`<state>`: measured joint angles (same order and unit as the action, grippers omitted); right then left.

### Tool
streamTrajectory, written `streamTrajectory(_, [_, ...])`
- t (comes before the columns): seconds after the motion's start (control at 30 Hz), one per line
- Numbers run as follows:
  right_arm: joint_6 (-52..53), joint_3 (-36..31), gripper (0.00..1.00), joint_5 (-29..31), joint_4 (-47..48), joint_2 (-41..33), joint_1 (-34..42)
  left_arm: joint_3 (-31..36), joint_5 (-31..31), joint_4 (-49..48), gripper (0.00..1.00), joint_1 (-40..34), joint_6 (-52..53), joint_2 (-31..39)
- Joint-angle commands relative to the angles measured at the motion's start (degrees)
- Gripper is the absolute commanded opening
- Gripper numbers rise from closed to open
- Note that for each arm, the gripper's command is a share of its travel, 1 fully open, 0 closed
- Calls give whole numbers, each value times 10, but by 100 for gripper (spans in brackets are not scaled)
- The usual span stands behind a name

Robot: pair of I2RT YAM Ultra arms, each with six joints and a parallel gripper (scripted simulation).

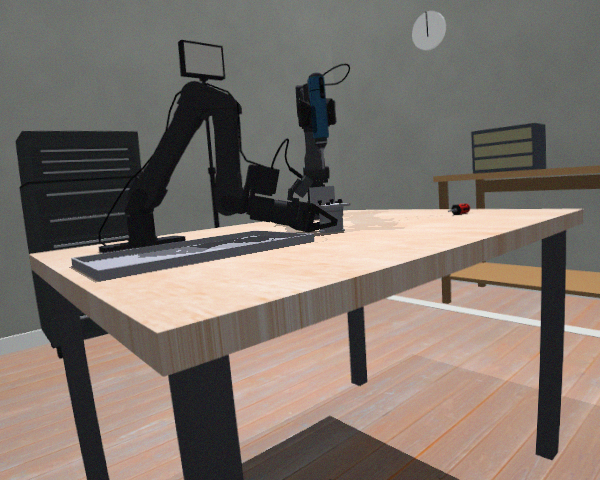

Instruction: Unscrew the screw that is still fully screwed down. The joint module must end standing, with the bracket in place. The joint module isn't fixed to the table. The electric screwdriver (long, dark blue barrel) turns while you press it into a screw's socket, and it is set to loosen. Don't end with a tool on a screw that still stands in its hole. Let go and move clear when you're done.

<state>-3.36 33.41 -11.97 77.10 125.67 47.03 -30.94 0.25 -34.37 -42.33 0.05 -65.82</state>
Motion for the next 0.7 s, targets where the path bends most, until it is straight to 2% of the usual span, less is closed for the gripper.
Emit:
streamTrajectory(0.0, [2,4,59,3,-6,-3,1,-31,1,-55,42,8,-3,-3])
streamTrajectory(0.67, [2,4,59,3,-6,-3,1,-59,1,-75,42,8,-3,-51])
